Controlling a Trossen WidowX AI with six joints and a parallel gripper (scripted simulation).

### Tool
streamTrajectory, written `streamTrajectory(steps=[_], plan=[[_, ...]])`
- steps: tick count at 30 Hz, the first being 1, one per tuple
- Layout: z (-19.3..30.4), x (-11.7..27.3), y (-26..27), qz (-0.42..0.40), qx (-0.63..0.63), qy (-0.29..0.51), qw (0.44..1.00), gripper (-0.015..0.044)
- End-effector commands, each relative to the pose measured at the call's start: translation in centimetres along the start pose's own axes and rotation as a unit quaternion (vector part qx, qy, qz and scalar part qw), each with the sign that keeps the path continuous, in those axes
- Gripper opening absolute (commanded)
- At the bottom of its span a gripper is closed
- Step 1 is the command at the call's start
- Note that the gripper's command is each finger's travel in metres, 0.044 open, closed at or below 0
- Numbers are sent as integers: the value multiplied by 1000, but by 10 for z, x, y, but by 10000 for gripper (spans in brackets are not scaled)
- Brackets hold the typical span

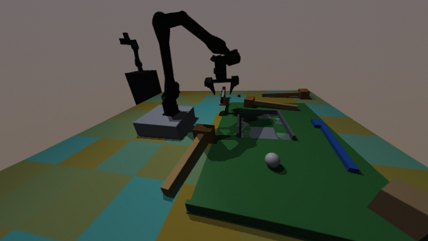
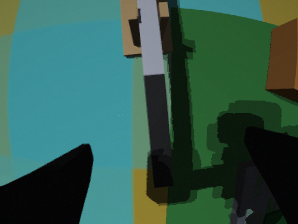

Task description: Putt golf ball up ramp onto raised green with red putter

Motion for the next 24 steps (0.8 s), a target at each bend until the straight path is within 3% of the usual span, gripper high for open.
streamTrajectory(steps=[1, 24], plan=[[4, -15, 2, -5, -2, 1, 1000, 440], [15, -54, 2, -5, -2, 1, 1000, 440]])
Point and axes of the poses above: the point midway between the two fingers, 35 mm back from their tips, its own x axis back along the fingers, its own y axis across the jaws, z = x × y, the point moved 9 cm from there along x, back along the fingers, and after that the axes turned 7 degrees about -x, right-handed, at the moved point
